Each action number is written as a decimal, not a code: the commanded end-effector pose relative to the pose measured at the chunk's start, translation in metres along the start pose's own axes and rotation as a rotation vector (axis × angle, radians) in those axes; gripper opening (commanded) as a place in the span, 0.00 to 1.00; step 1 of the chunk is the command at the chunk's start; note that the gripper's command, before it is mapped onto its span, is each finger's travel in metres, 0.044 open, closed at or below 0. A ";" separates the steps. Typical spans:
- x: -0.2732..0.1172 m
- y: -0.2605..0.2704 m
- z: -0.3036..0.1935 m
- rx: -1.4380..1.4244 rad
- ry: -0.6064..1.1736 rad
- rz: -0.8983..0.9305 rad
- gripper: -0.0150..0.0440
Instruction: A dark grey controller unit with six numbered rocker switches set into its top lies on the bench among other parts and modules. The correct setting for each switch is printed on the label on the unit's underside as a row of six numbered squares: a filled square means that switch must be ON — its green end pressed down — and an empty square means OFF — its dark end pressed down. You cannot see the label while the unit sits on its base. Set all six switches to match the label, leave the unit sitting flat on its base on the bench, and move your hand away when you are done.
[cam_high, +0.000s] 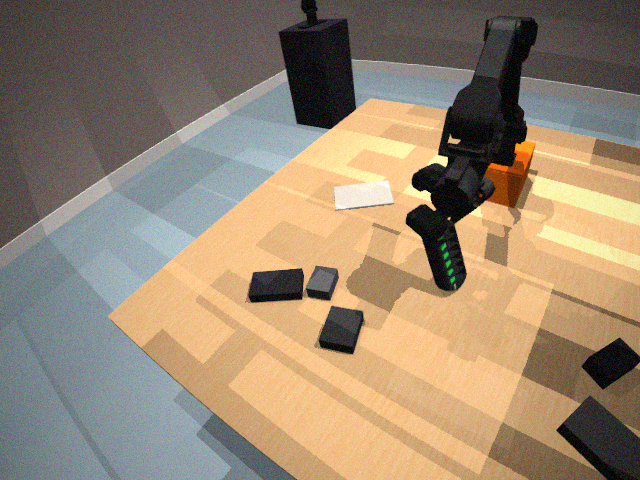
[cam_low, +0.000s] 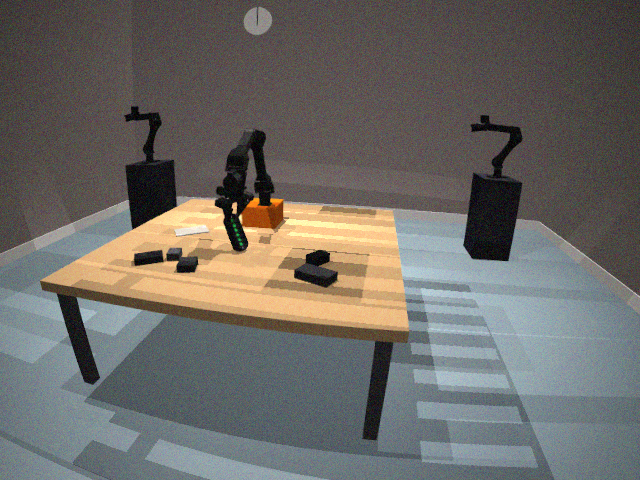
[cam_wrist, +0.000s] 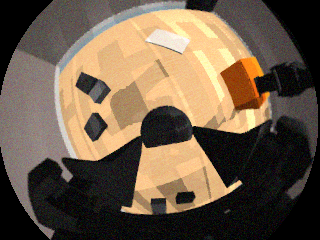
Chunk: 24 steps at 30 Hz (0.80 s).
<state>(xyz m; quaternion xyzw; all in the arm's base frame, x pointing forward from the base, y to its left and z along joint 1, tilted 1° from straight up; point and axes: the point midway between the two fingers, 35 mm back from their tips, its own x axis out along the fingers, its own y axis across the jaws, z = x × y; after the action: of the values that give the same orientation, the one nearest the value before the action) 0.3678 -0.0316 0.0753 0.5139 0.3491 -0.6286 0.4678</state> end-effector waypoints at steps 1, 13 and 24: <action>-0.004 0.002 -0.008 0.000 0.004 0.008 0.82; -0.008 0.002 -0.018 0.000 -0.020 0.008 0.82; -0.010 0.002 -0.025 0.000 -0.002 0.008 0.82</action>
<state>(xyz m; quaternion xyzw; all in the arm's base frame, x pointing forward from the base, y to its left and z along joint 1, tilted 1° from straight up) 0.3737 -0.0138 0.0783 0.5046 0.3431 -0.6350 0.4737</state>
